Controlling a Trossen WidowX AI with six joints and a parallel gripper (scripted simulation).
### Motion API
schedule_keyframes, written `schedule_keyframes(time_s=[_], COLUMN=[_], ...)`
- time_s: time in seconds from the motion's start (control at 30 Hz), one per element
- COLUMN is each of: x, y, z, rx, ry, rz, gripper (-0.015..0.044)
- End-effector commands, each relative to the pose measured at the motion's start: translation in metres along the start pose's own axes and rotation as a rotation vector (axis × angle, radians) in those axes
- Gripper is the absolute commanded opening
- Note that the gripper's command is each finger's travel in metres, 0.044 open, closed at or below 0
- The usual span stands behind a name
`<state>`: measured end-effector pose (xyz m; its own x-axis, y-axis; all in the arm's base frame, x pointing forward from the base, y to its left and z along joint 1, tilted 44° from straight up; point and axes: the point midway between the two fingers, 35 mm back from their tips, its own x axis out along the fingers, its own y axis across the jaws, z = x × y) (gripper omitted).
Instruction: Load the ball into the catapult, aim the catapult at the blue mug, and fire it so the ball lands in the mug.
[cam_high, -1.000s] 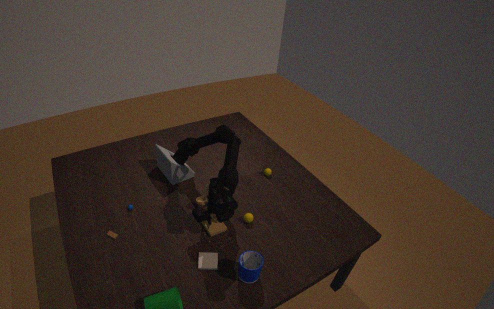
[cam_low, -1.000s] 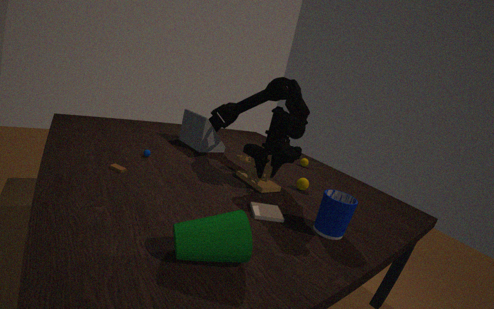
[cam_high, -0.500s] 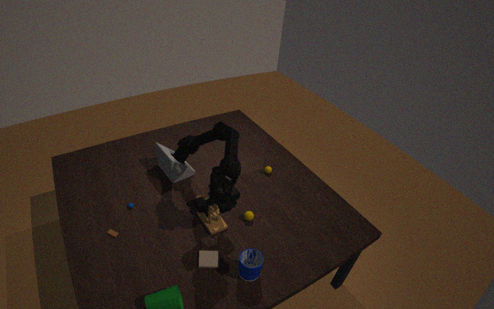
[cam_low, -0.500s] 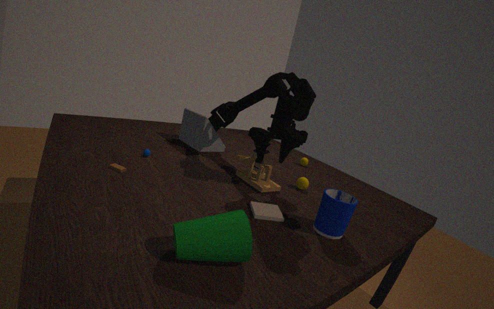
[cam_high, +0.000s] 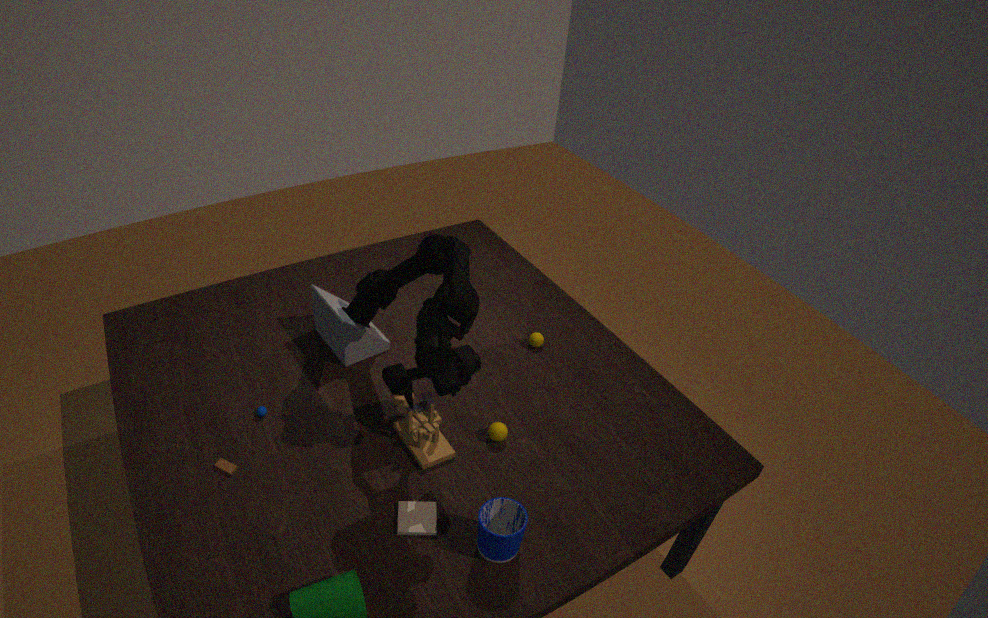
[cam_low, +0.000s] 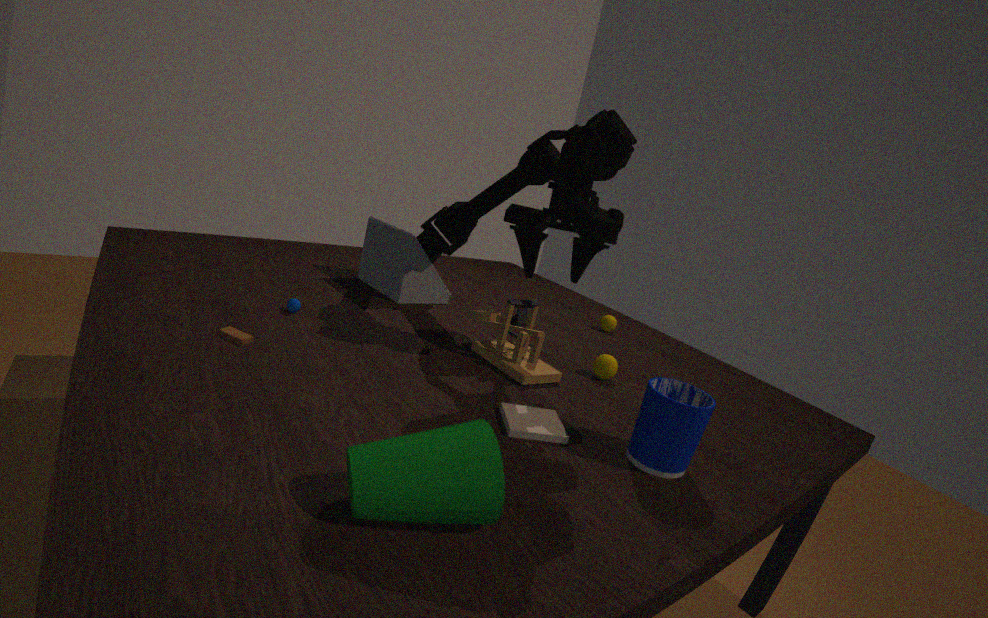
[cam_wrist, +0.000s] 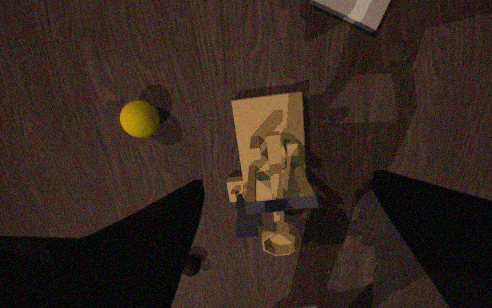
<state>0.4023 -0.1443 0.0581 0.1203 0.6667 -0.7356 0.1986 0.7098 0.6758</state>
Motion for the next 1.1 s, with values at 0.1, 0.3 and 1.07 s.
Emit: schedule_keyframes(time_s=[0.1,0.3,1.07], x=[0.005,0.020,0.085], y=[0.023,0.073,0.134], z=[-0.011,-0.050,-0.216], rx=[-0.004,-0.016,-0.049], ry=[0.004,0.016,0.056], rz=[-0.002,-0.005,0.012], gripper=[0.0335,0.0300,0.0300])
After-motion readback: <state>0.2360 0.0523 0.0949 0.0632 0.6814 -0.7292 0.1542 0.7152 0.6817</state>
